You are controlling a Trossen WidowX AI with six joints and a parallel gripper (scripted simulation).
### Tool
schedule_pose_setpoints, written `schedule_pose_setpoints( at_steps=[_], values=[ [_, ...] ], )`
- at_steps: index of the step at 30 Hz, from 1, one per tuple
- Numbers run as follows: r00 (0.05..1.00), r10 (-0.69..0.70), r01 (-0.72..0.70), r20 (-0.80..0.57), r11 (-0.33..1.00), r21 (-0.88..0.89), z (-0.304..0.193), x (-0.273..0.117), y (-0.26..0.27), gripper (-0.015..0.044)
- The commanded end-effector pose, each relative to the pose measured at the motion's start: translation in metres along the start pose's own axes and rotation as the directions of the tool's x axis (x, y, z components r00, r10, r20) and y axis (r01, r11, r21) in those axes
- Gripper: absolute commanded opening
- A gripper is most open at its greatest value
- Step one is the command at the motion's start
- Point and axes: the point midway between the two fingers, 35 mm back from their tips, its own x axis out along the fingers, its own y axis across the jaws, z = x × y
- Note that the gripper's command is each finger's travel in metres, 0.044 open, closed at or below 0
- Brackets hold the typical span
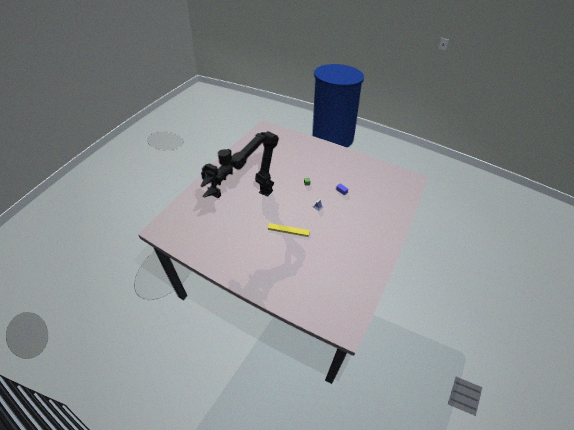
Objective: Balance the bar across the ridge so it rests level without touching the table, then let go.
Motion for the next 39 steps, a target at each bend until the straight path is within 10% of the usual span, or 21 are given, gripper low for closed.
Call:
schedule_pose_setpoints(
  at_steps=[1, 22, 39],
  values=[
    [0.997, -0.067, 0.063, -0.041, 0.993, -0.095, -0.018, 0.007, -0.015, 0.0315],
    [0.905, -0.357, 0.178, -0.231, 0.812, -0.556, -0.11, 0.009, -0.078, 0.0315],
    [0.706, -0.615, -0.062, -0.35, 0.439, -0.897, -0.188, -0.02, -0.133, 0.0315]
  ],
)
